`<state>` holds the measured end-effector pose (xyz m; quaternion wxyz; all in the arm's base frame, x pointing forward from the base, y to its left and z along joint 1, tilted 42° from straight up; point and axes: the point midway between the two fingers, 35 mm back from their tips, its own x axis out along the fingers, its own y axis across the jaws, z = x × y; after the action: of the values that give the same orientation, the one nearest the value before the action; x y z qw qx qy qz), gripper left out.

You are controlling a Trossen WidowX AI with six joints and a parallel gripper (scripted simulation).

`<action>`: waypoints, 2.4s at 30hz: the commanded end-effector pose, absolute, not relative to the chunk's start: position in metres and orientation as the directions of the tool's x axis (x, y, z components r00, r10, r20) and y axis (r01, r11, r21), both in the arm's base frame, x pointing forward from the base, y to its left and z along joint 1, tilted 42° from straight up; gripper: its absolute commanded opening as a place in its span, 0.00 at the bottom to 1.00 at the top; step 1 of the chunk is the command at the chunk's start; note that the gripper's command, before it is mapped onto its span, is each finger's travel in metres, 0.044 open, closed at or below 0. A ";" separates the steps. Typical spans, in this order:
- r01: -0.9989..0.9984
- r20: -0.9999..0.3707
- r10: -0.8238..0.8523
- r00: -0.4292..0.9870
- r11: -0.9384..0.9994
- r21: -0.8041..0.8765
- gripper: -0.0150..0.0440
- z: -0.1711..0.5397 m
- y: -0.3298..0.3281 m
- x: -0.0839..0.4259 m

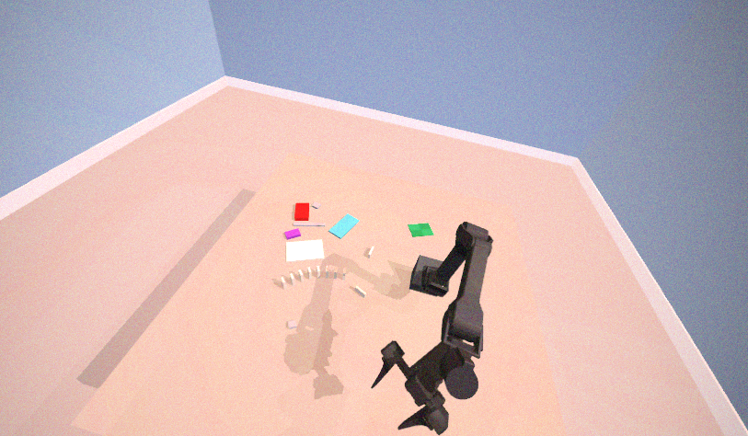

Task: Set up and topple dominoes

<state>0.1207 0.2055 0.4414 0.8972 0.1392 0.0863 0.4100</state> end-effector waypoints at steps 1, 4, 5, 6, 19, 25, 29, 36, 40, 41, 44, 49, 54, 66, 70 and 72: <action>-0.643 -0.198 0.691 0.695 0.721 0.260 1.00 0.398 0.218 0.157; -0.582 -0.283 0.635 0.719 0.772 0.254 1.00 0.372 0.217 0.180; -0.573 -0.302 0.625 0.720 0.781 0.250 1.00 0.367 0.217 0.184; -0.564 -0.327 0.614 0.719 0.790 0.242 1.00 0.360 0.217 0.189; -0.258 -0.811 0.371 0.452 0.925 0.279 1.00 0.204 0.143 0.275; -0.003 -0.884 0.403 0.236 0.910 0.414 1.00 0.150 0.089 0.278; 0.205 -0.860 0.493 0.132 0.835 0.510 1.00 0.126 0.056 0.271; 0.490 -0.743 0.661 0.102 0.617 0.616 1.00 0.106 0.014 0.263; 0.490 -0.743 0.661 0.102 0.617 0.616 1.00 0.106 0.014 0.265; 0.490 -0.743 0.661 0.102 0.617 0.616 1.00 0.105 0.013 0.267; 0.490 -0.744 0.660 0.103 0.618 0.615 1.00 0.096 0.021 0.269; 0.489 -0.743 0.662 0.103 0.616 0.617 1.00 0.065 0.049 0.273; 0.489 -0.741 0.663 0.103 0.615 0.619 1.00 0.058 0.058 0.271; 0.489 -0.741 0.664 0.103 0.615 0.619 1.00 0.047 0.068 0.273; 0.489 -0.741 0.664 0.103 0.615 0.619 0.96 0.047 0.068 0.273; 0.489 -0.741 0.664 0.103 0.615 0.619 0.87 0.047 0.068 0.273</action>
<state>0.2734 0.0669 0.0475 0.6062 0.4298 0.6651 0.0729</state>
